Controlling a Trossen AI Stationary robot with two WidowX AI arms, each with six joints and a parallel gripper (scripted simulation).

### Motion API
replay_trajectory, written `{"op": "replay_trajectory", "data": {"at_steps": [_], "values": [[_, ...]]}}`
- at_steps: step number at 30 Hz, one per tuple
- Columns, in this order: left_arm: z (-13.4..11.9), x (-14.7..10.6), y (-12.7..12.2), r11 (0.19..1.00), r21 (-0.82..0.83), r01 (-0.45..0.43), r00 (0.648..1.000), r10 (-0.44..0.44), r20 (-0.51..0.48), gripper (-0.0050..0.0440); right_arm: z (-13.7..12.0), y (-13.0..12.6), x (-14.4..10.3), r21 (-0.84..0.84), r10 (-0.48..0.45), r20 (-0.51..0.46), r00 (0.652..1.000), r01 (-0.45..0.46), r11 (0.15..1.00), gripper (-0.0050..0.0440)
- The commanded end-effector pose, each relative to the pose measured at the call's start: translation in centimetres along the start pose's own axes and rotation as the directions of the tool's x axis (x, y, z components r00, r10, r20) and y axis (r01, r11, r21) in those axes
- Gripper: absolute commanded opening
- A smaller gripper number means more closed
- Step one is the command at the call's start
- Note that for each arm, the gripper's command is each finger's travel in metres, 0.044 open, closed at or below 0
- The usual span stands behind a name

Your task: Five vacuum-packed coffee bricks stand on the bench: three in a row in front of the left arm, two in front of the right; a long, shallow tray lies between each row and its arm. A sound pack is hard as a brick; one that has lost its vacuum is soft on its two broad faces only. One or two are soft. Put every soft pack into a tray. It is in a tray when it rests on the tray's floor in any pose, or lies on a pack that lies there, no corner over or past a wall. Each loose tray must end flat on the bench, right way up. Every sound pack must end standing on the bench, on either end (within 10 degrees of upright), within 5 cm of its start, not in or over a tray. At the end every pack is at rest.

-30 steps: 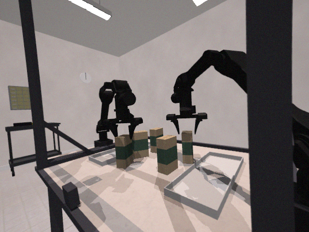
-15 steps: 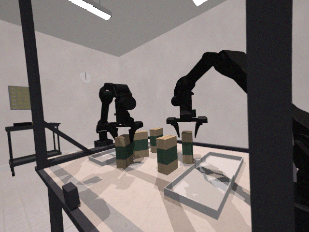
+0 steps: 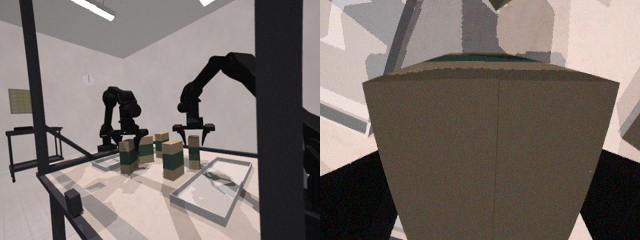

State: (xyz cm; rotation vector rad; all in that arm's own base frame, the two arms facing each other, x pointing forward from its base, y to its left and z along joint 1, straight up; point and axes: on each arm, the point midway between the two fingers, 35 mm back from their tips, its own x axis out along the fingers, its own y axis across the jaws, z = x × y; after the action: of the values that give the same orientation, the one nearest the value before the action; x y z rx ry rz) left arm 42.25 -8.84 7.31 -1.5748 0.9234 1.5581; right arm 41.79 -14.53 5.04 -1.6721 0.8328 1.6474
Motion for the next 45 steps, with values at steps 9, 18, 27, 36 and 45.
{"op": "replay_trajectory", "data": {"at_steps": [9, 18, 27, 36, 45], "values": [[-0.1, 0.3, 0.0, 1.0, -0.005, 0.012, 1.0, -0.012, -0.013, 0.0355, -0.1, 0.0, 0.7, -0.004, -0.007, -0.014, 1.0, 0.006, 1.0, 0.036], [-0.1, 0.3, 0.0, 1.0, -0.005, 0.012, 1.0, -0.012, -0.013, 0.0355, -0.1, 0.0, 1.1, -0.004, -0.007, -0.014, 1.0, 0.006, 1.0, 0.036], [-0.1, 0.3, 0.0, 1.0, -0.005, 0.012, 1.0, -0.012, -0.013, 0.0355, -0.1, 0.0, 1.1, -0.004, -0.007, -0.014, 1.0, 0.006, 1.0, 0.036], [-0.1, 0.3, 0.0, 1.0, -0.005, 0.012, 1.0, -0.012, -0.013, 0.0105, -0.1, 0.0, 1.1, -0.004, -0.007, -0.014, 1.0, 0.006, 1.0, 0.011], [-0.1, 0.3, 0.0, 1.0, -0.005, 0.012, 1.0, -0.012, -0.013, 0.0105, -0.1, 0.0, 1.1, -0.004, -0.007, -0.014, 1.0, 0.006, 1.0, 0.011]]}}
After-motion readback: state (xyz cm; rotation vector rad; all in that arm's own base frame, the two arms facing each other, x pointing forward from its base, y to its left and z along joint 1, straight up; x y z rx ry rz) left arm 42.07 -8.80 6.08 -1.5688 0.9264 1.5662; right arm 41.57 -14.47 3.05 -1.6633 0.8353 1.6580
